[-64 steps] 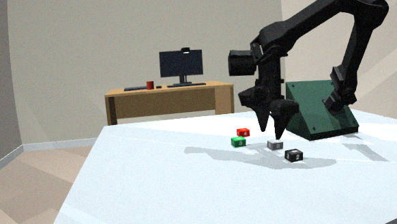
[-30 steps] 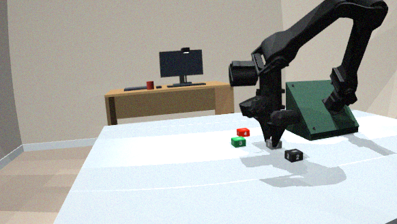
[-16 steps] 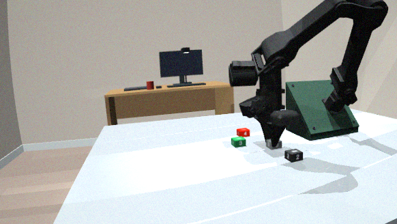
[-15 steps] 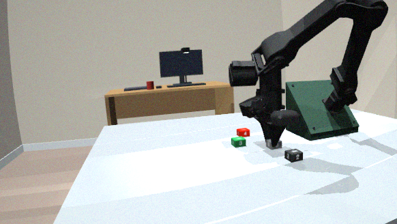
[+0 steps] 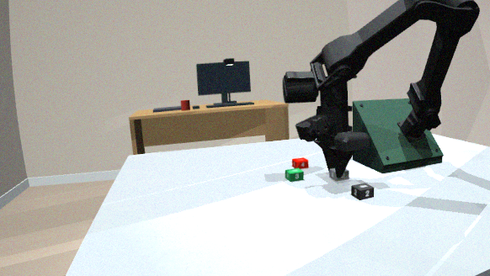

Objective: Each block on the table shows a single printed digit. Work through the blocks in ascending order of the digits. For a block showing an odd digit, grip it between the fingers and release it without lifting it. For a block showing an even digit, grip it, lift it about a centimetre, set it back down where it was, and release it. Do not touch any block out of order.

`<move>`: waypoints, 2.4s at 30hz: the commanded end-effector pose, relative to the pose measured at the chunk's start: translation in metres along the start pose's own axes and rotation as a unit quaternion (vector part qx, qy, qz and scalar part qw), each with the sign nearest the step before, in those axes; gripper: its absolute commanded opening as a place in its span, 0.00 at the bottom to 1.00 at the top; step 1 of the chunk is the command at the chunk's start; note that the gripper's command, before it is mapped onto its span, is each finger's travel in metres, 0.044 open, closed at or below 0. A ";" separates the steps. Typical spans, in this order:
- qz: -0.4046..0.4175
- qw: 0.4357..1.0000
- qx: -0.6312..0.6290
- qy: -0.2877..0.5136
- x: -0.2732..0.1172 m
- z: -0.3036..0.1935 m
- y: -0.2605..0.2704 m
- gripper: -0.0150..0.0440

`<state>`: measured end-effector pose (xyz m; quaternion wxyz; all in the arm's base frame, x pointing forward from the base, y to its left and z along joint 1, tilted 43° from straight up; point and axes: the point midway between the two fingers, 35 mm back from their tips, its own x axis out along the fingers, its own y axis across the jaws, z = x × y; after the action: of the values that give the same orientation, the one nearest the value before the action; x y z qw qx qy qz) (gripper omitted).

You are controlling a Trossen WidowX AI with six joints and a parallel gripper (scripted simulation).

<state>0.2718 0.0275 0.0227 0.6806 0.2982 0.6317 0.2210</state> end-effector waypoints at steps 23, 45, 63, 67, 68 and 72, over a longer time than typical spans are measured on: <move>-0.001 1.000 -0.003 -0.003 0.001 0.002 0.000 0.46; 0.000 1.000 -0.003 -0.003 0.007 0.002 0.000 0.77; -0.004 1.000 -0.002 -0.003 -0.069 0.005 -0.002 0.75; -0.003 1.000 -0.002 -0.002 -0.110 0.001 -0.001 0.58; -0.003 1.000 -0.002 -0.002 -0.110 0.001 -0.001 0.53; -0.003 1.000 -0.002 -0.002 -0.110 0.001 -0.001 0.46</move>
<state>0.2638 -0.0454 0.0995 0.6857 0.2977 0.6276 0.2174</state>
